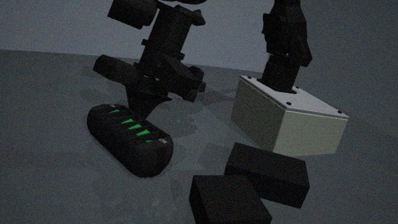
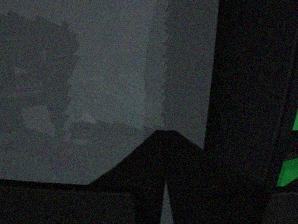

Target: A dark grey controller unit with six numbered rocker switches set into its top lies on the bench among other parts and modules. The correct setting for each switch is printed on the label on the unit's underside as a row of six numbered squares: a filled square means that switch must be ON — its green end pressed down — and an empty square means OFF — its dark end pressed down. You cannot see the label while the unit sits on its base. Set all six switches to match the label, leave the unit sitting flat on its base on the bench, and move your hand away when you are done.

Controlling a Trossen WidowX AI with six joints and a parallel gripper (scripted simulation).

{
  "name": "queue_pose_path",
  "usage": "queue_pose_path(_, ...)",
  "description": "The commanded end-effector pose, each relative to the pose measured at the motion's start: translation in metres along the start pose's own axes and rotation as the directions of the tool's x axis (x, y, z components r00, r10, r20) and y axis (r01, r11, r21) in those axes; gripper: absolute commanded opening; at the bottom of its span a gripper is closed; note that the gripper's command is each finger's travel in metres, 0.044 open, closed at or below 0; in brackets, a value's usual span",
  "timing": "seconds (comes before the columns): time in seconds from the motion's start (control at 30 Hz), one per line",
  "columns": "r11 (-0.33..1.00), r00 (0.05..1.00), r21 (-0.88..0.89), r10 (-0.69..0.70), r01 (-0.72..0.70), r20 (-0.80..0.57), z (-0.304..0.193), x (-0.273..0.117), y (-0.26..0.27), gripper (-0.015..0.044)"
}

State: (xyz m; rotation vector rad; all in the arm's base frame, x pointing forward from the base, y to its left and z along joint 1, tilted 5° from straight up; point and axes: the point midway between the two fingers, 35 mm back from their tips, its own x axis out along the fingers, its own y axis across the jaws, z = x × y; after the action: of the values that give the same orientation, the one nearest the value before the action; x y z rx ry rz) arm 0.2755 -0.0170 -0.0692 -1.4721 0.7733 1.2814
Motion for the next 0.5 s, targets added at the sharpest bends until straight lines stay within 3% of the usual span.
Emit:
queue_pose_path(0.0,1.0,1.0,0.003,0.003,-0.003,0.004,0.0011,0.0014,-0.0001,0.0)
queue_pose_path(0.47,1.0,1.0,0.003,0.002,-0.002,0.004,0.0011,0.003,-0.0055,0.0)
